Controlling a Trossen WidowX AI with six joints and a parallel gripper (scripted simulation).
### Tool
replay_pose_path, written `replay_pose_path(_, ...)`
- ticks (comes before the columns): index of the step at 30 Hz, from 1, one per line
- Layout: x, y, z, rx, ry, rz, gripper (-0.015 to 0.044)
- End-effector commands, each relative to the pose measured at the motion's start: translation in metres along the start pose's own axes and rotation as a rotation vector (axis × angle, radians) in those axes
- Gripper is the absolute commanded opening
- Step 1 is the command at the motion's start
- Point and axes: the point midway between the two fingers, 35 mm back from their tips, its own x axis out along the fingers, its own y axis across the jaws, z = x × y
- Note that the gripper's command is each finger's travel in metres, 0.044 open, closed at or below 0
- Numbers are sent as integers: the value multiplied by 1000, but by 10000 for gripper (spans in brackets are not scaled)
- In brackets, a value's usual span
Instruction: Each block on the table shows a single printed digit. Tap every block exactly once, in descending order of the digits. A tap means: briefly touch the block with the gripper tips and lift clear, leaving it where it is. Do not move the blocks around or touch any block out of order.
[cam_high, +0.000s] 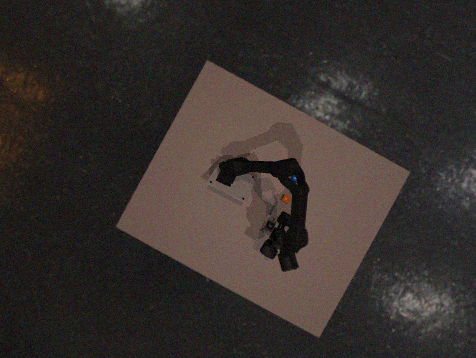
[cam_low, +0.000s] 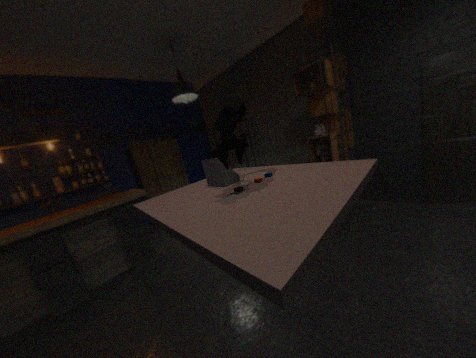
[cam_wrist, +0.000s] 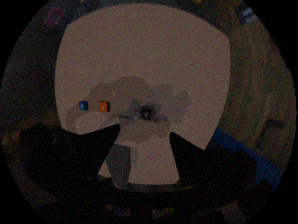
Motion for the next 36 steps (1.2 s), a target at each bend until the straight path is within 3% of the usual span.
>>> replay_pose_path(1,29,-5,2,-11,1,-3,321)
replay_pose_path(4,76,-3,0,-12,1,1,242)
replay_pose_path(13,79,-3,-1,-12,1,1,20)
replay_pose_path(36,98,-3,-1,-12,1,2,20)
